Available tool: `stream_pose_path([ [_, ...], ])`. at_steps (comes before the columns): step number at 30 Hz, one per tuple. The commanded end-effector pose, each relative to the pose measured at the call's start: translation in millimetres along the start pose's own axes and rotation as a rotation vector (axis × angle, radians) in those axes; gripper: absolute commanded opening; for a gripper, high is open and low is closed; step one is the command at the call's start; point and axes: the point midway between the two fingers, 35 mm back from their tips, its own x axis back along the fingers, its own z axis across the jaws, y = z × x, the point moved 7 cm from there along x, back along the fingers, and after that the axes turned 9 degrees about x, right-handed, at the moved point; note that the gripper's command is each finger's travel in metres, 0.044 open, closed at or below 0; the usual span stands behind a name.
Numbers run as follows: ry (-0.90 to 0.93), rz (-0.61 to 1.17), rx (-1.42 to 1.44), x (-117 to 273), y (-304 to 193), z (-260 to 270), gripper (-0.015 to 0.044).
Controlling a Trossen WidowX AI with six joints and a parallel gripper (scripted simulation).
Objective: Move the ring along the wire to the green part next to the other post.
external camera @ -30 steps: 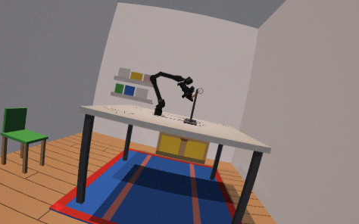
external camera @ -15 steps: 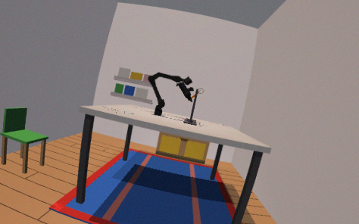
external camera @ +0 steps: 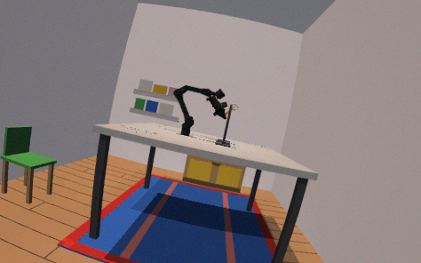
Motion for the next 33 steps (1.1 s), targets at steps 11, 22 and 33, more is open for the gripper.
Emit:
stream_pose_path([
  [11,-0.006,-0.021,0.233,0,-3,-15,-0.015],
  [22,-0.005,-0.03,0.28,-1,-4,-10,-0.015],
  [33,0.0,-0.039,0.25,-1,-7,4,-0.015],
])
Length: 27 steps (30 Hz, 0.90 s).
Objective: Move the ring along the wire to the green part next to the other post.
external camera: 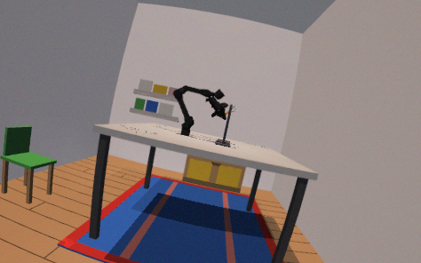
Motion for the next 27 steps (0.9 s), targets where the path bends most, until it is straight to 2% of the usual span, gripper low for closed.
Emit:
stream_pose_path([
  [1,-0.005,-0.004,-0.019,1,0,6,-0.015],
  [16,-0.001,-0.025,-0.198,-1,7,42,-0.015],
  [27,-0.053,-0.177,-0.367,-22,13,73,-0.015],
])
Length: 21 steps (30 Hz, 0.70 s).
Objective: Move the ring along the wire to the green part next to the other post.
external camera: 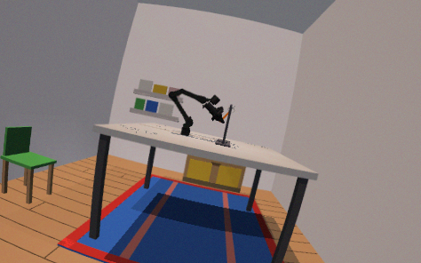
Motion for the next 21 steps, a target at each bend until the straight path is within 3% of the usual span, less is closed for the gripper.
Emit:
stream_pose_path([
  [1,-0.016,-0.051,-0.066,-5,-2,12,-0.015],
  [21,-0.047,-0.092,-0.326,-11,16,64,-0.015],
])
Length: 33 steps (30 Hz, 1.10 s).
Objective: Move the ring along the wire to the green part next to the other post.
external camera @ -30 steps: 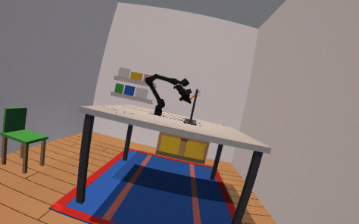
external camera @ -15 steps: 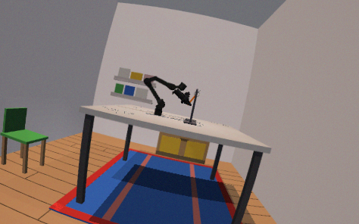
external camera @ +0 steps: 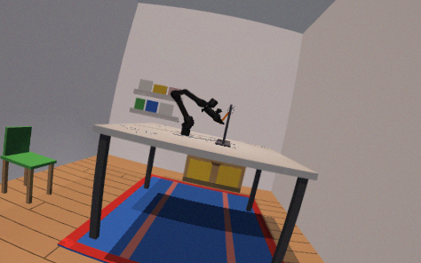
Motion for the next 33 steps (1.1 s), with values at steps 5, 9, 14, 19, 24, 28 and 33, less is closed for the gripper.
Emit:
stream_pose_path([
  [5,-0.009,-0.007,-0.042,-1,3,12,-0.015],
  [9,-0.009,-0.009,-0.051,-2,4,18,-0.015],
  [14,-0.008,-0.011,-0.056,-2,5,23,-0.015],
  [19,-0.006,-0.013,-0.058,-3,6,28,-0.015],
  [24,-0.004,-0.015,-0.059,-3,7,33,-0.015],
  [28,-0.003,-0.017,-0.059,-3,8,37,-0.015],
  [33,0.0,-0.019,-0.06,-4,8,41,-0.015],
])
